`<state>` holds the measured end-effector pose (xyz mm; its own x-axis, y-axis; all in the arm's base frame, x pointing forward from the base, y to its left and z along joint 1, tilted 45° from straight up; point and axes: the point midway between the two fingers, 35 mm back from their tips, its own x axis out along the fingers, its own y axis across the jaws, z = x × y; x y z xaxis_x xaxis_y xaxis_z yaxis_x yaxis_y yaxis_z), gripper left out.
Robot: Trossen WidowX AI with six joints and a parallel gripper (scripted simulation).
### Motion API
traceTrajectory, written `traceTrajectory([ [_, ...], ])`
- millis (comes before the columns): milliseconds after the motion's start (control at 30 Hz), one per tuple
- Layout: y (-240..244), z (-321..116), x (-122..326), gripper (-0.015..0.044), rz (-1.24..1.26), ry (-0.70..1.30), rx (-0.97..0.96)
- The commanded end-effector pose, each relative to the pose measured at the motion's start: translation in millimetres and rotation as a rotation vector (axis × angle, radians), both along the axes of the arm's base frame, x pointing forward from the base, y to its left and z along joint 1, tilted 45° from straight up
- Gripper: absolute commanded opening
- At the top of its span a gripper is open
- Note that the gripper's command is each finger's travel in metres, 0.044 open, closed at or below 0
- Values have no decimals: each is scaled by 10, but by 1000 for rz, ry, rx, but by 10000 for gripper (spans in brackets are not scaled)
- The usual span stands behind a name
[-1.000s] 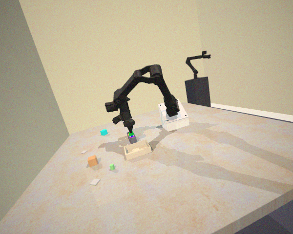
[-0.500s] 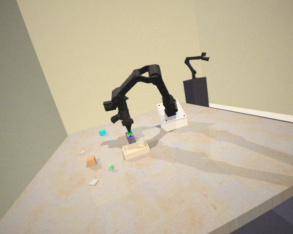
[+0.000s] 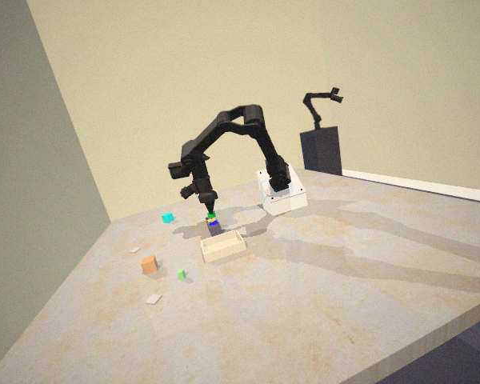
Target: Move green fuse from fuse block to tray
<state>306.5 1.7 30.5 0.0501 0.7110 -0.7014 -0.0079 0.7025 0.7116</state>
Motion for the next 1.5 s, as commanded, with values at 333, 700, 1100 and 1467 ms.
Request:
traceTrajectory([
  [333, 10, 226, 43, 0, 2, -8, -13],
  [700, 596, 816, 83, 0, 1, -9, -15],
  [1100, 956, 1163, -2, 0, 3, -9, 0],
  [1467, 1079, 1041, 14, 0, 3, -10, 0],
])
